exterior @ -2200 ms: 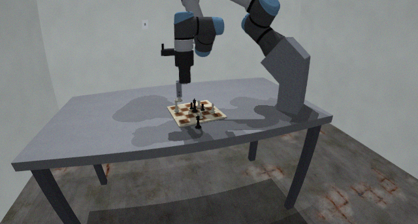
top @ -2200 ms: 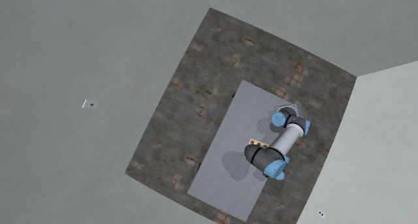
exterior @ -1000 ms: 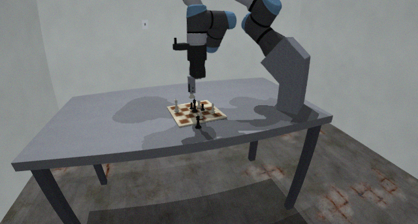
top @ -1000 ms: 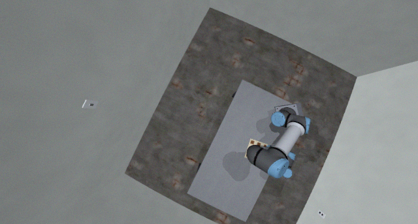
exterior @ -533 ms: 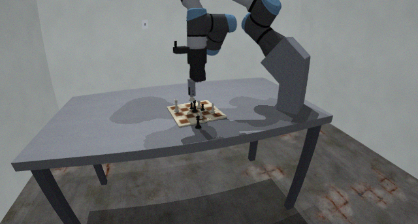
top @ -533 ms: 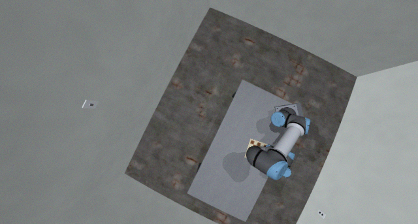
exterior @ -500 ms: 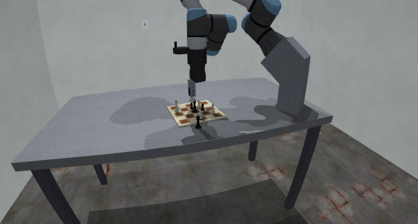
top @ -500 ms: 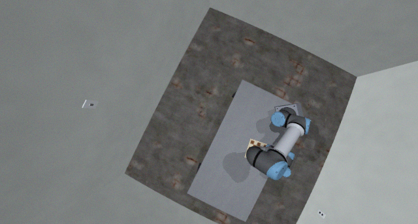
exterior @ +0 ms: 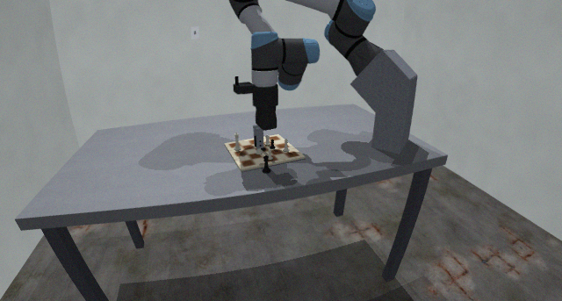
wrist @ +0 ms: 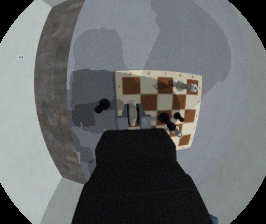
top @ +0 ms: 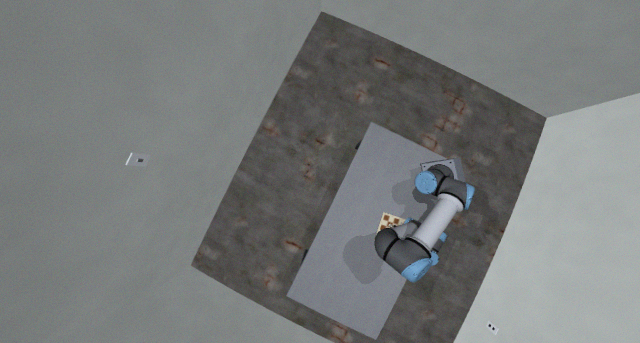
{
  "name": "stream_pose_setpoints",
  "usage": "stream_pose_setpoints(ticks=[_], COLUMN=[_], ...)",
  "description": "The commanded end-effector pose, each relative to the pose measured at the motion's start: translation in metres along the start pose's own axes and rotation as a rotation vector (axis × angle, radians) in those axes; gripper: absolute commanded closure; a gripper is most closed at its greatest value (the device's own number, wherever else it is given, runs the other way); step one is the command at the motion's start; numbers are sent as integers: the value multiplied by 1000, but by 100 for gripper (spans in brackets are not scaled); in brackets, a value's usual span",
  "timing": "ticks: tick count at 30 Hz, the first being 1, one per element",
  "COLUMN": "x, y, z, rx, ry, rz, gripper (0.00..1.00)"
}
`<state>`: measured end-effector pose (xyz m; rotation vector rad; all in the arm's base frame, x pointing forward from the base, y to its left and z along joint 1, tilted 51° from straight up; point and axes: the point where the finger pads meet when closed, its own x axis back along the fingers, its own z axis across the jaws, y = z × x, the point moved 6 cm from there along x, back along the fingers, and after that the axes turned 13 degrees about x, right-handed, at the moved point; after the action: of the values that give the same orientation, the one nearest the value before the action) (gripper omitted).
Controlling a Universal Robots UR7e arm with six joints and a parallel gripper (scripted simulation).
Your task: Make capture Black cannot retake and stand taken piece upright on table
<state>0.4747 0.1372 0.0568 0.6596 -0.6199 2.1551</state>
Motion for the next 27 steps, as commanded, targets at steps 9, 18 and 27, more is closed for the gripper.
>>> stream_pose_setpoints(ticks=[9,18,27], x=[-22,-22,-22], y=[-1,-1,-1], z=[0,0,0], rx=[0,0,0], ry=[1,1,1], rz=[6,6,6], gripper=[100,100,100])
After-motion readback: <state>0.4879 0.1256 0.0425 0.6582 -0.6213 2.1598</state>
